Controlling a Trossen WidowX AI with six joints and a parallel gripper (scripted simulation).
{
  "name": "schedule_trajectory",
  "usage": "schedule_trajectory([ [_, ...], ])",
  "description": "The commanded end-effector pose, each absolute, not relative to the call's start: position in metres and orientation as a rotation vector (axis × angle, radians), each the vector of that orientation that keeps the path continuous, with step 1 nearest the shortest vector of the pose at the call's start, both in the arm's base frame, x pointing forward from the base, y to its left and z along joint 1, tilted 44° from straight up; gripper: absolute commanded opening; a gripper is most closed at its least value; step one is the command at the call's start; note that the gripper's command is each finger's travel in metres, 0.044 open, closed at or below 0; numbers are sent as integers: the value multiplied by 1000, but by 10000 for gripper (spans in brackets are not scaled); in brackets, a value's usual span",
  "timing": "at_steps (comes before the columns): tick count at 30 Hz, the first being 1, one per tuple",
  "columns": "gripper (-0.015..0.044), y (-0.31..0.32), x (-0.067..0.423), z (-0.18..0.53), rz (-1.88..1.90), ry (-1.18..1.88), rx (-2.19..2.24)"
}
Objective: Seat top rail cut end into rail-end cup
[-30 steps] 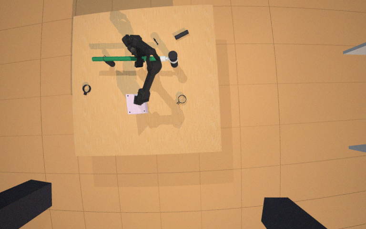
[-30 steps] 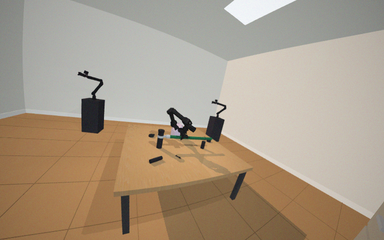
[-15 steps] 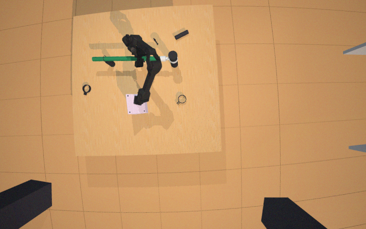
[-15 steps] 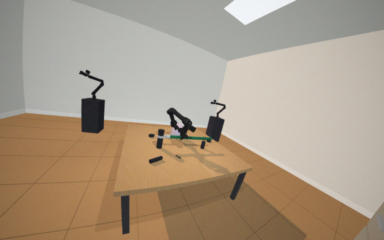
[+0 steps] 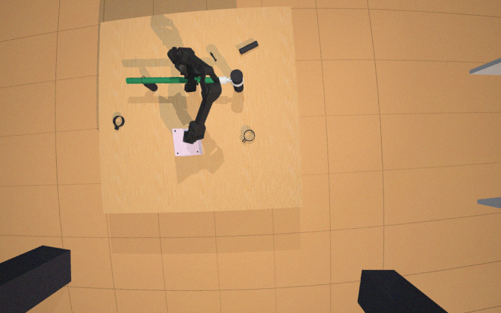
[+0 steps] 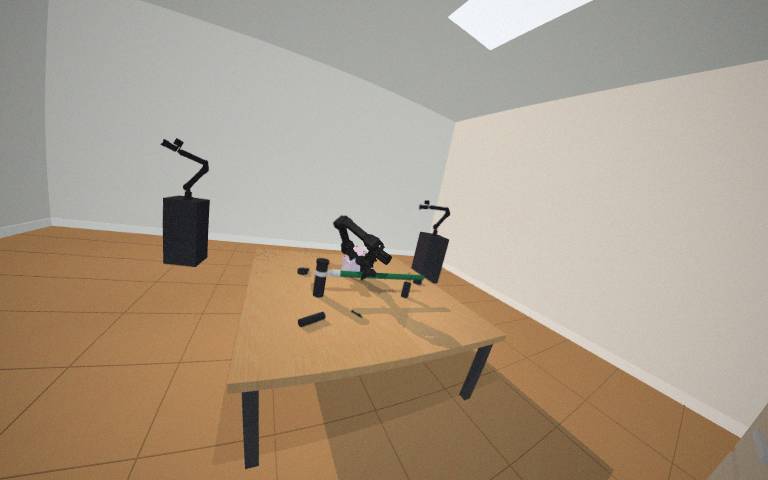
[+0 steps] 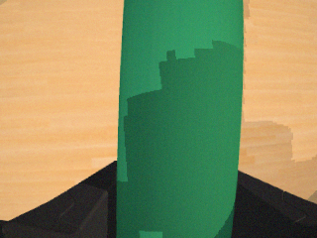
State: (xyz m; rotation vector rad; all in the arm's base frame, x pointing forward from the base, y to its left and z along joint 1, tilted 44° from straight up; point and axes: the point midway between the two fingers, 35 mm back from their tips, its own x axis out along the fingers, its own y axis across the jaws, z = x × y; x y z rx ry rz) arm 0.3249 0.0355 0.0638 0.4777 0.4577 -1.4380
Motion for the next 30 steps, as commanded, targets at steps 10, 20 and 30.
schedule_trajectory([
  [10,0,32,325,69,-1435,454,477],
  [20,0,30,325,73,-1435,454,477],
  [30,0,27,326,76,-1435,454,477],
])
